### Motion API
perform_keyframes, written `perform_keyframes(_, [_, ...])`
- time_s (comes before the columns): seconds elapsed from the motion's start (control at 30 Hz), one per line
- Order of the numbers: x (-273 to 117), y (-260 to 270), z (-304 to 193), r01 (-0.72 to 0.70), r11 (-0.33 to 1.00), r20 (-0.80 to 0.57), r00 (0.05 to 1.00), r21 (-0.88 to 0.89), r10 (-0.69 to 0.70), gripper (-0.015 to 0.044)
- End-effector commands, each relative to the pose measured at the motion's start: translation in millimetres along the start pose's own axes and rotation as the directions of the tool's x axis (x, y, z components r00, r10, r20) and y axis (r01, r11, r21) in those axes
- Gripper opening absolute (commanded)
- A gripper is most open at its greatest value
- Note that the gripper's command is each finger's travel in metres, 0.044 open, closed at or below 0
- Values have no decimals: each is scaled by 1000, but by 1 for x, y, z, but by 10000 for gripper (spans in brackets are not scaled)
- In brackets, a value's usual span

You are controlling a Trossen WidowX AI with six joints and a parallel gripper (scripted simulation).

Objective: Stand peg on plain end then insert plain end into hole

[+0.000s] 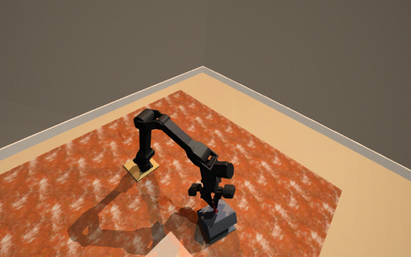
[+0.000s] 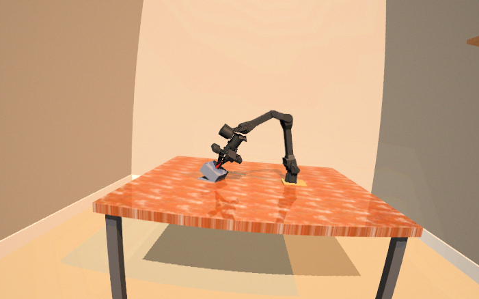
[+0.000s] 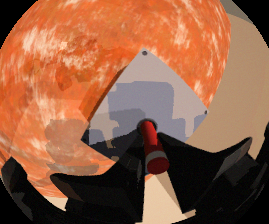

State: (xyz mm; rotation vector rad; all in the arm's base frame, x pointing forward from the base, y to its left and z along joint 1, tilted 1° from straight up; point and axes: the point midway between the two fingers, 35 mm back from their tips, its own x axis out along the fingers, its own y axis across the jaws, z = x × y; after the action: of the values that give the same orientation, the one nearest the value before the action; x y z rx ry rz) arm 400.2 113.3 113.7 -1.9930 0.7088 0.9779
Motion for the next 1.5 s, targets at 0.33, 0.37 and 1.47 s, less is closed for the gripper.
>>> perform_keyframes(0.33, [3,0,0,0,1000,0,1000,0,0,0])
perform_keyframes(0.37, [3,0,0,0,1000,0,1000,0,0,0])
perform_keyframes(1.47, [-32,-3,1,0,1000,4,1000,-2,0,440])
